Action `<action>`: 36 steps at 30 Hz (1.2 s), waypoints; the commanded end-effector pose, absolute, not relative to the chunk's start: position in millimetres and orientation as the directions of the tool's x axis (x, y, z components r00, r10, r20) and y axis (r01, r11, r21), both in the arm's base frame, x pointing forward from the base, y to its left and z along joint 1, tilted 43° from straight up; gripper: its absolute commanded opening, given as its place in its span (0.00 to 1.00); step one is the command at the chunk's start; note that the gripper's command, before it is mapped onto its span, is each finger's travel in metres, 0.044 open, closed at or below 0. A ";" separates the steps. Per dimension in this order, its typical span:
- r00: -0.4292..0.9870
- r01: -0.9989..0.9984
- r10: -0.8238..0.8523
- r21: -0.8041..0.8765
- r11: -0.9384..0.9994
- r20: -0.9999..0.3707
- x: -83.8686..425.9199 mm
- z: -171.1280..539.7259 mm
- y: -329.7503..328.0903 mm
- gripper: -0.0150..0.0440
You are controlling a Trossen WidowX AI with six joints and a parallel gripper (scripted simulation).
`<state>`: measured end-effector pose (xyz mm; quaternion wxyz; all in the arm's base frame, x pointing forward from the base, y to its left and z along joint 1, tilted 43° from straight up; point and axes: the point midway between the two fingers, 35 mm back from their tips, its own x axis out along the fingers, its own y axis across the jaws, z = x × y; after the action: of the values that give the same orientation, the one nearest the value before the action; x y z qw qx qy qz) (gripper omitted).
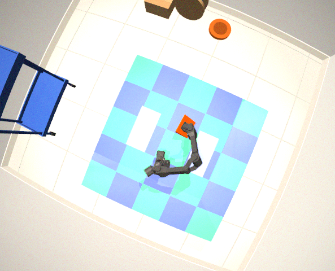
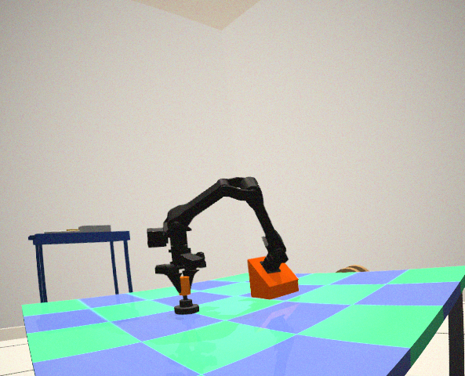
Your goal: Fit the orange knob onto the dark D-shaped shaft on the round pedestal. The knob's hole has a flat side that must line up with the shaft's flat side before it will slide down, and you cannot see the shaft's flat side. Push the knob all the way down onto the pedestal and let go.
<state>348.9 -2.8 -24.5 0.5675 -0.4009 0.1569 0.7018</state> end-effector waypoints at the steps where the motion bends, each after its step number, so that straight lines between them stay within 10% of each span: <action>1: -0.033 -0.919 0.670 -0.241 -0.312 -0.741 349.1 -25.5 -2.1 0.25; 36: -0.033 -0.817 0.670 -0.366 -0.445 -0.741 351.0 -22.7 -4.5 0.25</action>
<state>350.2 -4.3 -22.1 0.5322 -0.4469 0.0974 0.7125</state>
